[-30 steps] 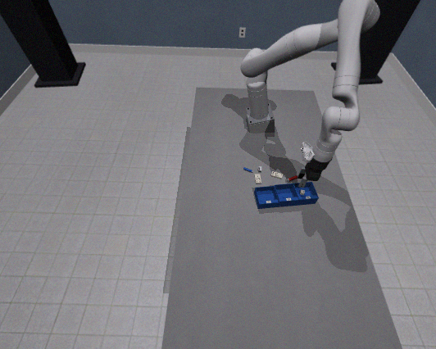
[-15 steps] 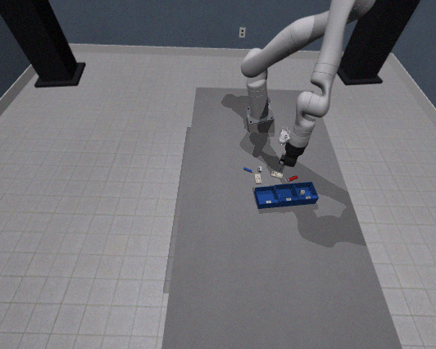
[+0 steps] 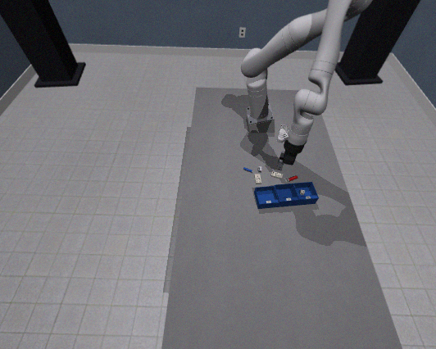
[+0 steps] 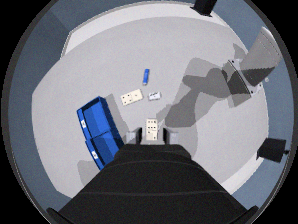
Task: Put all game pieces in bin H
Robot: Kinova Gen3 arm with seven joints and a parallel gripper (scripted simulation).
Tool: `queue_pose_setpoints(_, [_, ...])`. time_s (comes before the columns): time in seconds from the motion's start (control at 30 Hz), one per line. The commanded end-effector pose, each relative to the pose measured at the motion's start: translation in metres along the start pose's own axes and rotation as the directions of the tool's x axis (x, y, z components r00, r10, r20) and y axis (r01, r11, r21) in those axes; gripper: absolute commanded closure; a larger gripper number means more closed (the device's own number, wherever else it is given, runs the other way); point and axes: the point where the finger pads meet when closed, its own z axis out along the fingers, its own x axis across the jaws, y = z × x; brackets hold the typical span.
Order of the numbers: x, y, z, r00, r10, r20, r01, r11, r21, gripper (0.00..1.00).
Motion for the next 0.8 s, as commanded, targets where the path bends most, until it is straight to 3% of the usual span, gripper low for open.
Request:
queue_pose_setpoints(0.0, [0.0003, 0.0034, -0.0007, 1.000, 0.002, -0.002, -0.002, 1.000, -0.004, 0.21])
queue_pose_setpoints(0.77, [-0.0018, 0.0021, -0.0005, 1.000, -0.001, 0.001, 0.001, 1.000, -0.002, 0.21])
